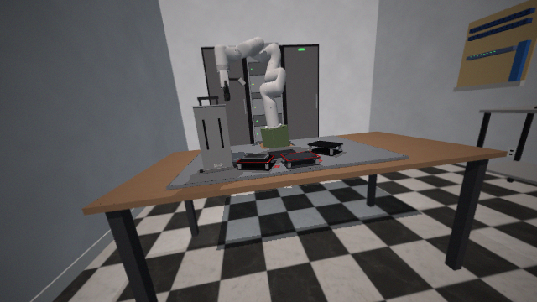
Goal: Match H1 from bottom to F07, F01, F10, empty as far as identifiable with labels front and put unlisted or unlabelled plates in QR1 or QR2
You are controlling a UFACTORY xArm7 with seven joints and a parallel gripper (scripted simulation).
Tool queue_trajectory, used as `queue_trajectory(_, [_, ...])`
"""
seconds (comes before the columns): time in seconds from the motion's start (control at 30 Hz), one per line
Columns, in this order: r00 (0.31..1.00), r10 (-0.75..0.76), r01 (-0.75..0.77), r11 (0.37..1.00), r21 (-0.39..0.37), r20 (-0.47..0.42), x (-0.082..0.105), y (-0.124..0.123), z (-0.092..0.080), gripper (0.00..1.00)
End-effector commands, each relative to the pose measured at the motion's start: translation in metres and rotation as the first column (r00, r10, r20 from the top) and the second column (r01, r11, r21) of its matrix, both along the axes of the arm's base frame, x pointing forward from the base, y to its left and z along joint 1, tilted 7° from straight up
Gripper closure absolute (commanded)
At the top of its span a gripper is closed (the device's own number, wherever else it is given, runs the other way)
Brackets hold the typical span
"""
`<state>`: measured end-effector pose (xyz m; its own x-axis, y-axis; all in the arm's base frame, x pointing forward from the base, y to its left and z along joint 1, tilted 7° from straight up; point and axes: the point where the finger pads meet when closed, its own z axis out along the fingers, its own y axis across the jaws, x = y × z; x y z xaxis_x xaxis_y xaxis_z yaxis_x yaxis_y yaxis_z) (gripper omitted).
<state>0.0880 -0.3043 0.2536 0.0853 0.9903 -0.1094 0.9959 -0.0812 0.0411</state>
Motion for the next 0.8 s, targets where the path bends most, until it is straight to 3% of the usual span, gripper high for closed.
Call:
queue_trajectory(0.0, [1.0,0.0,0.0,1.0,-0.004,0.001,0.0,-0.001,-0.002,0.0])
queue_trajectory(0.77, [1.0,0.0,0.0,1.0,-0.004,0.001,0.002,-0.005,-0.036,0.0])
